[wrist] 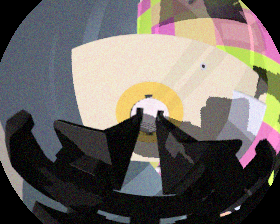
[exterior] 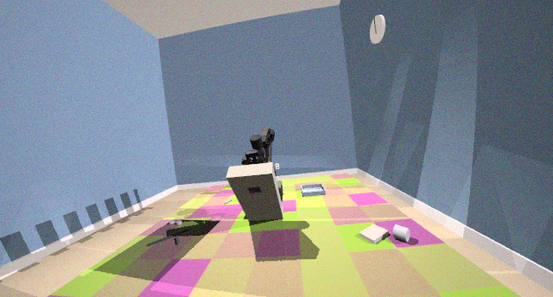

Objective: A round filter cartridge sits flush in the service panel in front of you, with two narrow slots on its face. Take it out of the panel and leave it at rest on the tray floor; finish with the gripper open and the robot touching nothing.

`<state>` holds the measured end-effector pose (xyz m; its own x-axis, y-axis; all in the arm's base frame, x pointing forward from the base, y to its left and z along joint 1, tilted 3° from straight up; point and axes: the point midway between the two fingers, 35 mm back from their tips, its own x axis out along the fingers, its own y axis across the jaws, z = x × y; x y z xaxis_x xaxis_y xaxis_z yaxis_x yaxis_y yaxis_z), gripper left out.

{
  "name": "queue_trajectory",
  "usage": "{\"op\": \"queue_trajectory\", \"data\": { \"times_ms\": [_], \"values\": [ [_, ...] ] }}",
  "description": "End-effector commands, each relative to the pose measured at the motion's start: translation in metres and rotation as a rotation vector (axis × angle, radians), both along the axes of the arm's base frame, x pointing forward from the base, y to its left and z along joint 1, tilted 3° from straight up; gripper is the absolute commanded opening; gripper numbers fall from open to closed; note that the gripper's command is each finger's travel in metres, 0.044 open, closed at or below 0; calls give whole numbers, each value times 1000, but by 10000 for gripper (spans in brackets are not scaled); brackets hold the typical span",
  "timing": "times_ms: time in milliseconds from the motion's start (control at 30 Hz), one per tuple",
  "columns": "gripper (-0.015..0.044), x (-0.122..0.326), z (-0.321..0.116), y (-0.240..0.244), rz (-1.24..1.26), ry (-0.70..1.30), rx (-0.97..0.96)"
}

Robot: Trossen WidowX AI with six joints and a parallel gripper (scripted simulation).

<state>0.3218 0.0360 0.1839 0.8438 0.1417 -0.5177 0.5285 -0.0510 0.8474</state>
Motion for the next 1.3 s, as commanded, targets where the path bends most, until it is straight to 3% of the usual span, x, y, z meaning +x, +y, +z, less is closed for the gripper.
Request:
{"op": "queue_trajectory", "data": {
  "times_ms": [0,1100,1267],
  "values": [
    [88,2,-2,0,-5,2,1],
    [88,12,-9,2,-5,2,1],
    [54,10,-7,2,1,0,0]
  ]
}}
